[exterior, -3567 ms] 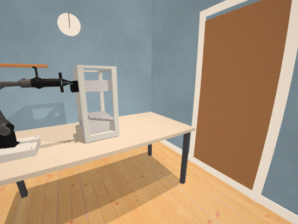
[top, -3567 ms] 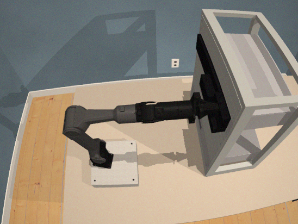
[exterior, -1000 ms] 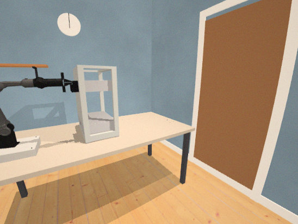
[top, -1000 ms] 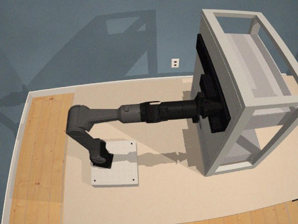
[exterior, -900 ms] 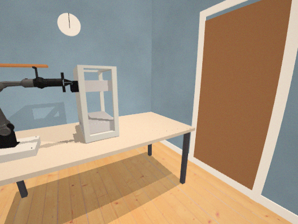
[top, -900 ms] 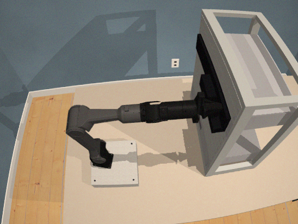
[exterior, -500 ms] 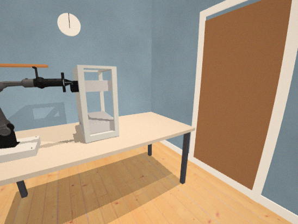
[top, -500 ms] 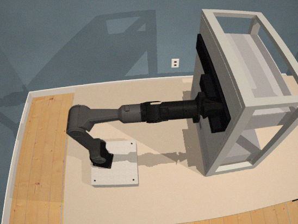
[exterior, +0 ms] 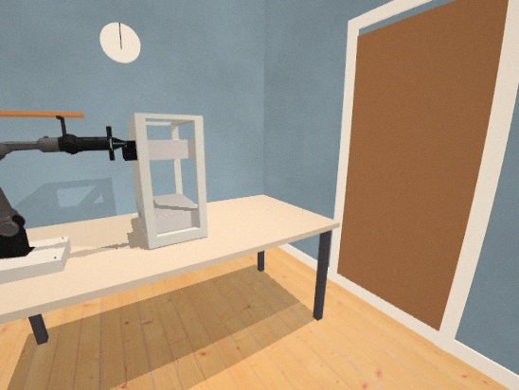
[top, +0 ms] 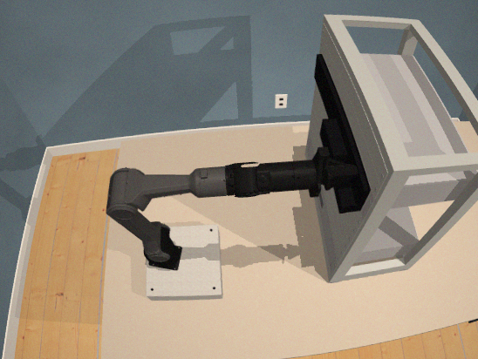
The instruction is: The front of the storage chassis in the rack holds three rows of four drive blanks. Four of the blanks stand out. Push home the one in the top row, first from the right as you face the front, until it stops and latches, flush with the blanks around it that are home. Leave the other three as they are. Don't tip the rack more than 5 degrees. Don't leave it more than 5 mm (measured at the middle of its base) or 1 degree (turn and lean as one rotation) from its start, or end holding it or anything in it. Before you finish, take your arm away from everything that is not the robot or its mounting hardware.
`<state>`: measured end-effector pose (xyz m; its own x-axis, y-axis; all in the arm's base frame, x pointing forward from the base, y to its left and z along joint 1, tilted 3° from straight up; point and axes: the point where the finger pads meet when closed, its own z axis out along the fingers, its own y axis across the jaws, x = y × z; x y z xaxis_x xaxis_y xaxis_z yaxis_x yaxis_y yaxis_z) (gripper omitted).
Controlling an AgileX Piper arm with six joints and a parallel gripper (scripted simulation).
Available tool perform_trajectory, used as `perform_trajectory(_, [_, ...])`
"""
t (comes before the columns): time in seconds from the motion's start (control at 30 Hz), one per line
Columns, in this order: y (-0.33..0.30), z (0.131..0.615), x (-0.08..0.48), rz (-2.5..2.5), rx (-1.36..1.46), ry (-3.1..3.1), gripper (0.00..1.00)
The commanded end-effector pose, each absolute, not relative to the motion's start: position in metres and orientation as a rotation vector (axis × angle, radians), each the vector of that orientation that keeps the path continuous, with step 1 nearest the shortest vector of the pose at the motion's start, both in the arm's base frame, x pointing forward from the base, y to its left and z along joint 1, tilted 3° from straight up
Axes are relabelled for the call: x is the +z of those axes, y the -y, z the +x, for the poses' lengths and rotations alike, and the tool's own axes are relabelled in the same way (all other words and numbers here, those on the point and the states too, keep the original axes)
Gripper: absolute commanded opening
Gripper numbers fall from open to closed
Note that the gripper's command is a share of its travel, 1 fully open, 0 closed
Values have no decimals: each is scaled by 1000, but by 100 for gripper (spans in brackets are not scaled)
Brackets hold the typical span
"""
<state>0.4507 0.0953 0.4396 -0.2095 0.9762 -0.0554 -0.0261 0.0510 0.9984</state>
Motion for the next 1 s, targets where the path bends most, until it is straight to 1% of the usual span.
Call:
perform_trajectory(0.0, [-96, 453, 440, 1044, 1335, -1369, 0])
perform_trajectory(0.2, [-93, 440, 440, 1043, 1336, -1369, 0])
perform_trajectory(0.33, [-87, 417, 438, 1042, 1336, -1369, 0])
perform_trajectory(0.4, [-87, 417, 438, 1042, 1336, -1369, 0])
perform_trajectory(0.5, [-80, 392, 436, 1041, 1337, -1369, 0])
perform_trajectory(0.83, [-71, 355, 435, 1042, 1337, -1369, 0])
perform_trajectory(0.97, [-71, 353, 435, 1042, 1337, -1370, 0])
